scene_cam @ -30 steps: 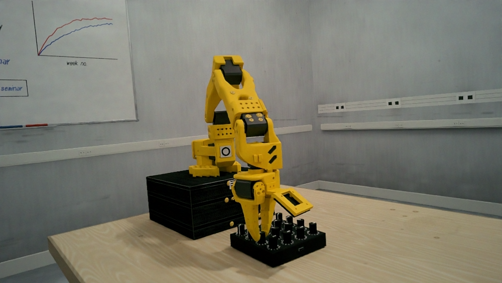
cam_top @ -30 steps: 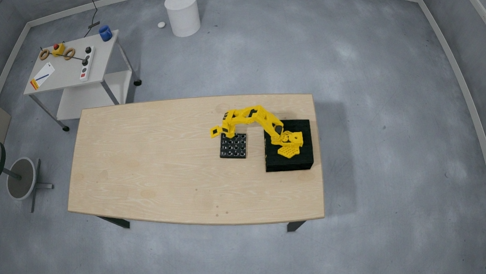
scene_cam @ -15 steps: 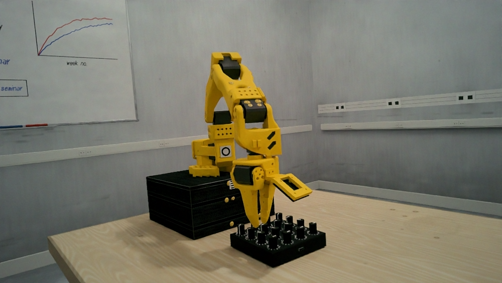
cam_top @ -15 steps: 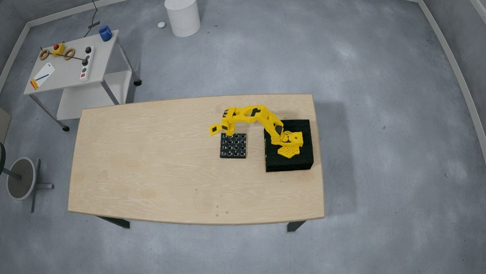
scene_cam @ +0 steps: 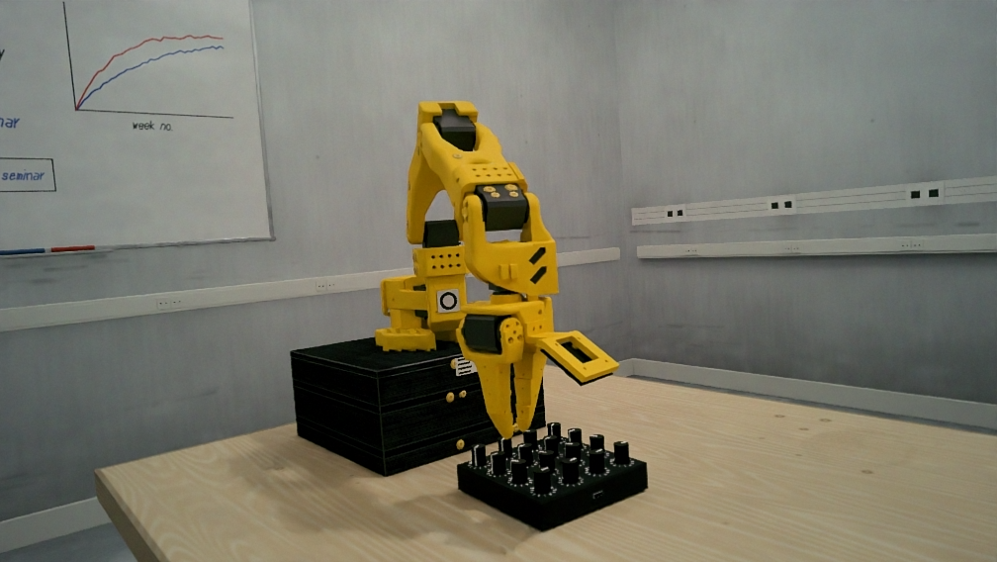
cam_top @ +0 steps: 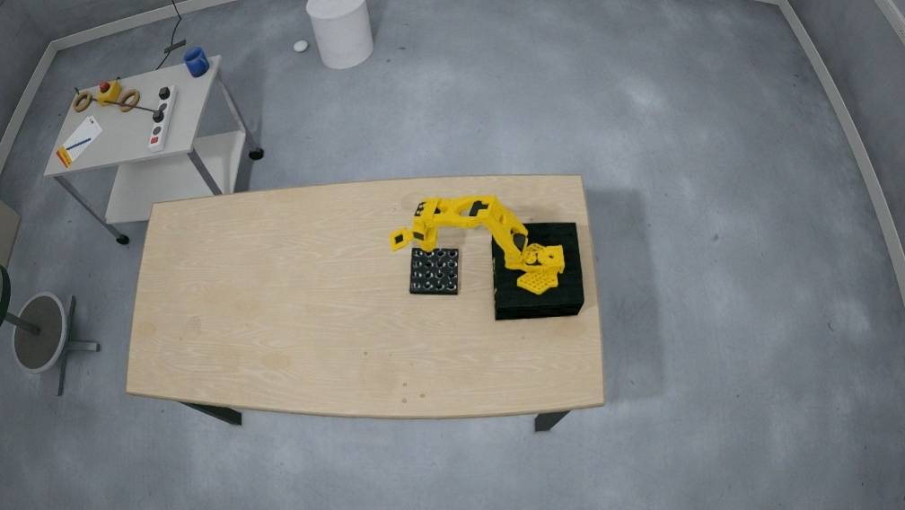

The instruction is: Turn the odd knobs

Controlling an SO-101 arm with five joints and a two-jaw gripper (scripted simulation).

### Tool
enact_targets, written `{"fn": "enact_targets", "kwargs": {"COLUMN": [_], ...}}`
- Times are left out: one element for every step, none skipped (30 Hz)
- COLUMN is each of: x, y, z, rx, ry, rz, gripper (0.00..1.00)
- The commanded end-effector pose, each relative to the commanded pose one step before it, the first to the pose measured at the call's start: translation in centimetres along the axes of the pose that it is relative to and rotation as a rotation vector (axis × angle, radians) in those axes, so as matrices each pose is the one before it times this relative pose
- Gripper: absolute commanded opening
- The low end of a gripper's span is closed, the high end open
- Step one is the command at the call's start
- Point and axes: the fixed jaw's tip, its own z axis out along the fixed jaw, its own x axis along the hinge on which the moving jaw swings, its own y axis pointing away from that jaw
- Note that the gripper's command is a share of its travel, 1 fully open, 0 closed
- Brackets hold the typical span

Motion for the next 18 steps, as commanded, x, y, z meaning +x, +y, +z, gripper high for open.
{"fn": "enact_targets", "kwargs": {"x": [0.152, 0.000, 0.002, 0.010, 0.025, 0.045, 0.071, 0.097, 0.126, 0.155, 0.185, 0.213, 0.240, 0.263, 0.283, 0.299, 0.310, 0.000], "y": [0.017, 0.000, 0.001, 0.005, 0.014, 0.025, 0.039, 0.054, 0.070, 0.087, 0.103, 0.119, 0.133, 0.146, 0.158, 0.166, 0.172, 0.000], "z": [-0.3661, 0.0000, -0.0003, -0.0018, -0.0041, -0.0076, -0.0117, -0.0157, -0.0192, -0.0221, -0.0243, -0.0254, -0.0253, -0.0240, -0.0215, -0.0178, -0.0142, 0.0000], "rx": [-0.00063, 0.00000, 0.00000, 0.00000, 0.00000, 0.00000, 0.00000, 0.00000, 0.00003, 0.00000, 0.00000, 0.00000, 0.00003, 0.00000, 0.00000, 0.00003, 0.00000, 0.00000], "ry": [-0.00137, 0.00000, 0.00001, 0.00000, -0.00003, 0.00000, 0.00000, 0.00000, 0.00000, -0.00003, 0.00000, -0.00003, 0.00000, -0.00003, 0.00000, -0.00003, -0.00003, 0.00000], "rz": [0.00708, 0.00000, 0.00000, 0.00000, 0.00000, 0.00000, 0.00000, 0.00000, 0.00000, 0.00000, 0.00000, 0.00000, 0.00000, 0.00000, 0.00000, 0.00000, 0.00000, 0.00000], "gripper": [0.08, 0.08, 0.08, 0.08, 0.08, 0.08, 0.08, 0.08, 0.08, 0.08, 0.08, 0.08, 0.08, 0.08, 0.08, 0.08, 0.08, 0.08]}}
